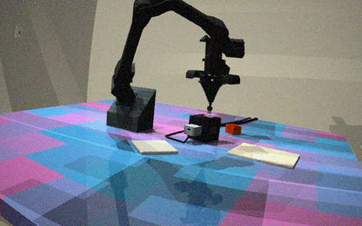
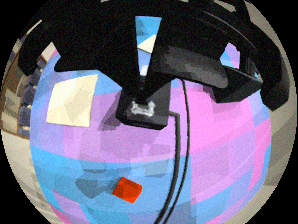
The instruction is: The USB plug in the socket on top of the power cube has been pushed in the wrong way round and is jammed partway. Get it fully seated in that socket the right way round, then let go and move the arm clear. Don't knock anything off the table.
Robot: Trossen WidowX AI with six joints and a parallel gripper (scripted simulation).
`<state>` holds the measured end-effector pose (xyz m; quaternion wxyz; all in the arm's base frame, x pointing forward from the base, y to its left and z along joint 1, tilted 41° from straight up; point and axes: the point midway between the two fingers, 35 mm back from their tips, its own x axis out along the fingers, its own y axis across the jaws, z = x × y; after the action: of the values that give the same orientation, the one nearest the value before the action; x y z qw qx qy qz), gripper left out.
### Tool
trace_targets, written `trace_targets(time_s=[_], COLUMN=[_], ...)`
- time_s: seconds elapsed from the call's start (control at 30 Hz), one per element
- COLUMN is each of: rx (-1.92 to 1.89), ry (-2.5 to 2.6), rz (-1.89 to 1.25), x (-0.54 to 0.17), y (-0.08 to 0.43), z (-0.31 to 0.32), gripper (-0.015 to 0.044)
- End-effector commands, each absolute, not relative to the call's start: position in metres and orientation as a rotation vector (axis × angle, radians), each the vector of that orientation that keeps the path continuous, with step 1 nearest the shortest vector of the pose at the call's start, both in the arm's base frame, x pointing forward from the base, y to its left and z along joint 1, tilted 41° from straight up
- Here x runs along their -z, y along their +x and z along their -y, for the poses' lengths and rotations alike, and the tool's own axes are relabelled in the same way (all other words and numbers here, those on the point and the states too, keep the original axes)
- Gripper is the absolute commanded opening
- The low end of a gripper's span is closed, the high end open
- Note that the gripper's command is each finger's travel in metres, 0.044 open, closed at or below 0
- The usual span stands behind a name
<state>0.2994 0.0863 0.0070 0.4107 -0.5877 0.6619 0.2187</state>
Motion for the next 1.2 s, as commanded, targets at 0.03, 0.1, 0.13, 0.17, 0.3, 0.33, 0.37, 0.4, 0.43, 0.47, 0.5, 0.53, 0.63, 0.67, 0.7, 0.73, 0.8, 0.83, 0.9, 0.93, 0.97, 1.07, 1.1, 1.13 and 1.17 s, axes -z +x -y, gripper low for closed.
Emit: trace_targets(time_s=[0.03, 0.1, 0.13, 0.17, 0.3, 0.33, 0.37, 0.4, 0.43, 0.47, 0.5, 0.53, 0.63, 0.67, 0.7, 0.73, 0.8, 0.83, 0.9, 0.93, 0.97, 1.07, 1.1, 1.13, 1.17], rx=[-0.562, -0.564, -0.564, -0.565, -0.567, -0.568, -0.568, -0.568, -0.568, -0.568, -0.568, -0.568, -0.568, -0.568, -0.568, -0.568, -0.568, -0.568, -0.568, -0.568, -0.568, -0.568, -0.568, -0.568, -0.568], ry=[-1.477, -1.477, -1.476, -1.476, -1.475, -1.475, -1.475, -1.475, -1.475, -1.475, -1.475, -1.475, -1.475, -1.475, -1.475, -1.475, -1.475, -1.475, -1.476, -1.476, -1.476, -1.476, -1.476, -1.476, -1.476], rz=[-1.663, -1.662, -1.661, -1.661, -1.659, -1.659, -1.659, -1.659, -1.659, -1.659, -1.659, -1.659, -1.659, -1.659, -1.659, -1.659, -1.659, -1.659, -1.659, -1.659, -1.659, -1.659, -1.659, -1.659, -1.659], x=[-0.0057, -0.0055, -0.0053, -0.0052, -0.0047, -0.0046, -0.0045, -0.0044, -0.0043, -0.0042, -0.0041, -0.0041, -0.0038, -0.0037, -0.0036, -0.0035, -0.0033, -0.0032, -0.0031, -0.003, -0.0029, -0.0026, -0.0025, -0.0024, -0.0023], y=[0.2992, 0.2993, 0.2993, 0.2993, 0.2994, 0.2995, 0.2995, 0.2995, 0.2995, 0.2995, 0.2995, 0.2995, 0.2995, 0.2995, 0.2995, 0.2995, 0.2995, 0.2995, 0.2995, 0.2995, 0.2995, 0.2995, 0.2995, 0.2995, 0.2995], z=[-0.0864, -0.0863, -0.0863, -0.0862, -0.086, -0.0859, -0.0858, -0.0857, -0.0857, -0.0856, -0.0855, -0.0854, -0.0852, -0.0851, -0.085, -0.085, -0.0848, -0.0847, -0.0846, -0.0845, -0.0844, -0.0842, -0.0841, -0.084, -0.0839], gripper=[0.0, 0.0, 0.0, 0.0, 0.0, 0.0, 0.0, 0.0, 0.0, 0.0, 0.0, 0.0, 0.0, 0.0, 0.0, 0.0, 0.0, 0.0, 0.0, 0.0, 0.0, 0.0, 0.0, 0.0, 0.0])
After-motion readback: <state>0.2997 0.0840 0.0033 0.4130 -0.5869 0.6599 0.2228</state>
